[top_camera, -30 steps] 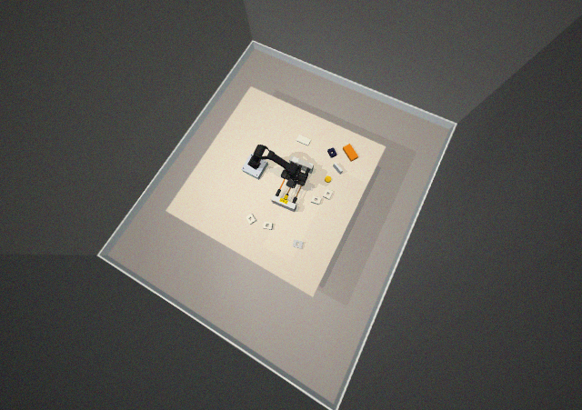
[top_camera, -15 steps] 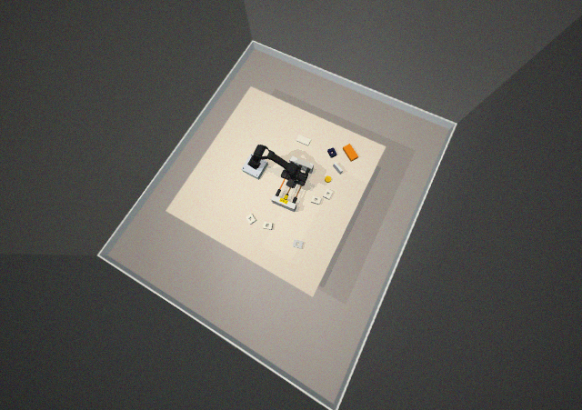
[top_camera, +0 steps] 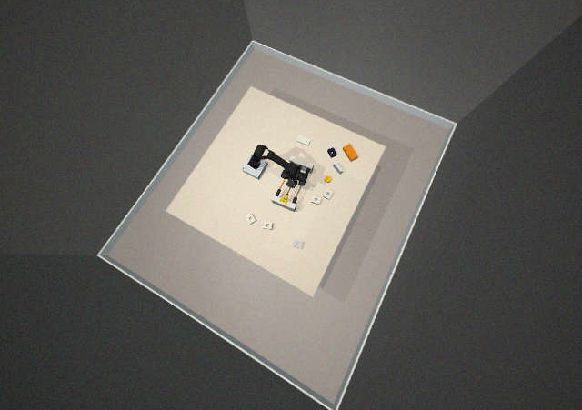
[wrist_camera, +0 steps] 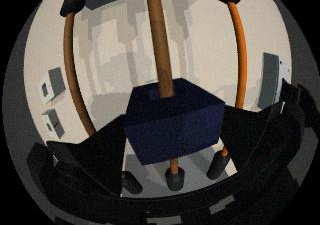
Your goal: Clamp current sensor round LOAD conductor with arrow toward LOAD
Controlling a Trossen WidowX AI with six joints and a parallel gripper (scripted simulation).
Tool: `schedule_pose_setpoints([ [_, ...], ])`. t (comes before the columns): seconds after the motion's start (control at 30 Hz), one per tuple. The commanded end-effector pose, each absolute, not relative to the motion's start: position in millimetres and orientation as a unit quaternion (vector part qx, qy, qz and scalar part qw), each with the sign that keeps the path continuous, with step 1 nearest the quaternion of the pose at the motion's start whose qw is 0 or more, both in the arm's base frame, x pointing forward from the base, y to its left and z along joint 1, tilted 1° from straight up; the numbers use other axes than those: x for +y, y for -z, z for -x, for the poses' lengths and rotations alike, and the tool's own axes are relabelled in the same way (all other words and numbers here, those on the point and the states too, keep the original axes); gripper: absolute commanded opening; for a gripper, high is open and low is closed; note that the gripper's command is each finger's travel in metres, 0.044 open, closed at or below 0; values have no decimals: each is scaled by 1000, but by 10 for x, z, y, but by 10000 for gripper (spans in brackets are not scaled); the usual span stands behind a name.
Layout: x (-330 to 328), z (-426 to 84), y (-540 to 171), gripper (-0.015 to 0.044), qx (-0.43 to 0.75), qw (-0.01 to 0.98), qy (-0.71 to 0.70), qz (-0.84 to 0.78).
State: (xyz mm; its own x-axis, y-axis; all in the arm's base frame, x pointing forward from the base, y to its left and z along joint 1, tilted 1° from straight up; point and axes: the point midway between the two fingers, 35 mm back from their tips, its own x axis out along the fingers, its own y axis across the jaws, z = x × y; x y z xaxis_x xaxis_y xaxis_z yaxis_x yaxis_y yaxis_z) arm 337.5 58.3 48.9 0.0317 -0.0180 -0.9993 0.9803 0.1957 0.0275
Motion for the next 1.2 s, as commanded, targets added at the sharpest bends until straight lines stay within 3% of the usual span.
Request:
schedule_pose_setpoints([
  [0.0,585,-3375,-487,361,534,559,446,-450],
  [0.27,585,-3375,-487,157,534,559,446,-450],
  [0.67,585,-3375,-487,77,534,559,446,-450],
  [0.77,585,-3374,-501,0,534,559,446,-451],
  [1.17,584,-3373,-496,0,534,559,446,-450],
])
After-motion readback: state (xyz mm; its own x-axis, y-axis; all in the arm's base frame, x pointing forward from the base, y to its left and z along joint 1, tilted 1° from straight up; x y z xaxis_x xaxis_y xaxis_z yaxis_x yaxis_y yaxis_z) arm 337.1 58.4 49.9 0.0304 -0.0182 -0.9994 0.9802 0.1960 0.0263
